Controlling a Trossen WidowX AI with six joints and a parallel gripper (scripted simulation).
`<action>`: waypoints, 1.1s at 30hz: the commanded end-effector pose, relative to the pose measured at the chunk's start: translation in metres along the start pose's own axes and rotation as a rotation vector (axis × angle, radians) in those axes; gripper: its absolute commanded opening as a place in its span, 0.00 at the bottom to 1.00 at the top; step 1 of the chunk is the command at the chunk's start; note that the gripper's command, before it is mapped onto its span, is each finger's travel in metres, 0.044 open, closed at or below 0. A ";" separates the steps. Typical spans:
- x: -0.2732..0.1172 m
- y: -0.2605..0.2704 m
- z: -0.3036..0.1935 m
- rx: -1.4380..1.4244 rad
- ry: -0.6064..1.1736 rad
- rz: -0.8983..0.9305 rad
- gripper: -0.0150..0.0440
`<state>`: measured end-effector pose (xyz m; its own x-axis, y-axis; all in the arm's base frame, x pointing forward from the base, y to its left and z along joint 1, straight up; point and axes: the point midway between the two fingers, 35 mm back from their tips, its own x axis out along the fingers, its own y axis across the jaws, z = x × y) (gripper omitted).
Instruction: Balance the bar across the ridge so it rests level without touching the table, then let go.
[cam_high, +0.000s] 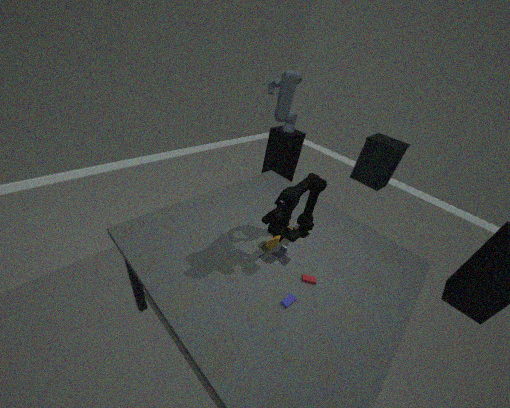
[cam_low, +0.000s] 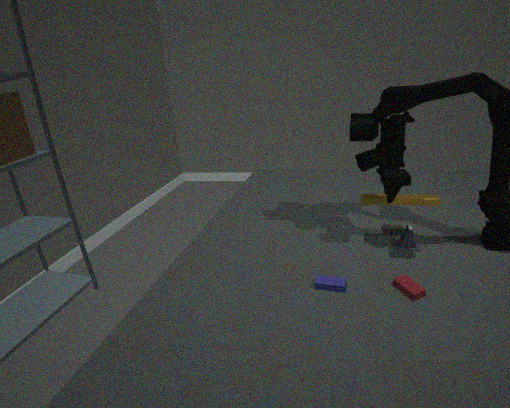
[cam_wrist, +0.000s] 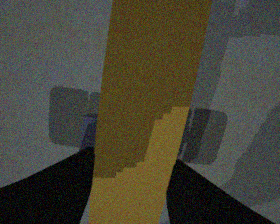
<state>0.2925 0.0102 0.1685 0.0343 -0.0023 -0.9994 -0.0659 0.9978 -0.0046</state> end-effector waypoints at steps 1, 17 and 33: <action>0.002 0.010 -0.010 0.012 0.002 0.005 0.25; 0.016 0.026 -0.027 0.024 0.004 0.006 0.25; 0.042 0.026 -0.027 0.024 0.004 0.006 0.25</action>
<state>0.2663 0.0334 0.1310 0.0337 -0.0006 -0.9994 -0.0454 0.9990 -0.0021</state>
